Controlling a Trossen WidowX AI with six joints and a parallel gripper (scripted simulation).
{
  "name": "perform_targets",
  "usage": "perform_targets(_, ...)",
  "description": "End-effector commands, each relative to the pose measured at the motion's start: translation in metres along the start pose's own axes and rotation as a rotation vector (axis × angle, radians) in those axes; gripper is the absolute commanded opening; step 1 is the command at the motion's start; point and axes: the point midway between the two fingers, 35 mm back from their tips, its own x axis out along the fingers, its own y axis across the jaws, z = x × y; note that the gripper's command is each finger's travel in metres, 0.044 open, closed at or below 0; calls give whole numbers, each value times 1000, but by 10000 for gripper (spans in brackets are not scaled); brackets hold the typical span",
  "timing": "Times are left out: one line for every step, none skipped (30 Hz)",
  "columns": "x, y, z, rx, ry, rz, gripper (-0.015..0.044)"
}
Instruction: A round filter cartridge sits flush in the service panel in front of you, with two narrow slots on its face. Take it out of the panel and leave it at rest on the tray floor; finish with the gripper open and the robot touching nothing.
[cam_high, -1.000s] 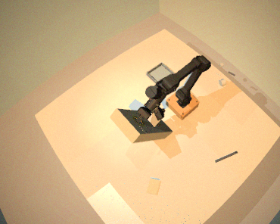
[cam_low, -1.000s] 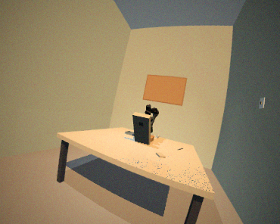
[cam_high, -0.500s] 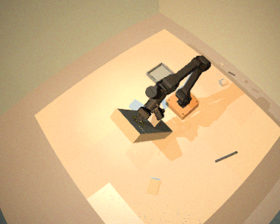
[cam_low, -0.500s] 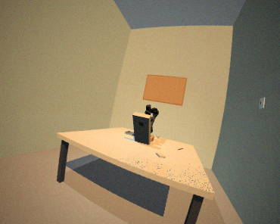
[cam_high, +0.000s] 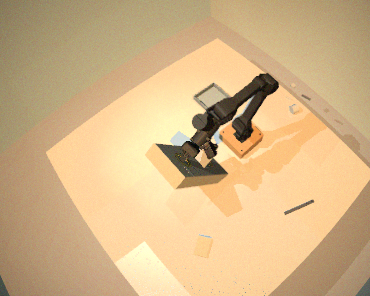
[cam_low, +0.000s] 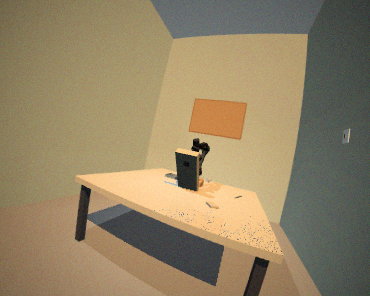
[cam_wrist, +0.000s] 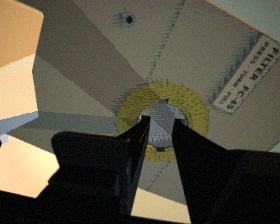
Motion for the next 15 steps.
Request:
perform_targets(0,-1,0,-1,0,-4,0)
perform_targets(0,-1,0,4,0,-4,0)
perform_targets(1,-1,0,17,0,-4,0)
perform_targets(2,-1,0,39,-1,-4,0)
perform_targets(3,-1,0,65,-1,-4,0)
perform_targets(4,-1,0,98,-1,-4,0)
perform_targets(5,-1,0,131,-1,-3,0)
perform_targets(5,-1,0,165,-1,-3,0)
perform_targets(5,-1,0,199,-1,-3,0)
perform_targets(6,-1,0,233,-1,-3,0)
perform_targets(6,-1,0,267,-1,-3,0)
perform_targets(6,-1,0,302,-1,-3,0)
perform_targets(6,-1,0,336,-1,-3,0)
perform_targets(6,-1,0,371,-1,-3,0)
perform_targets(7,-1,0,405,-1,-3,0)
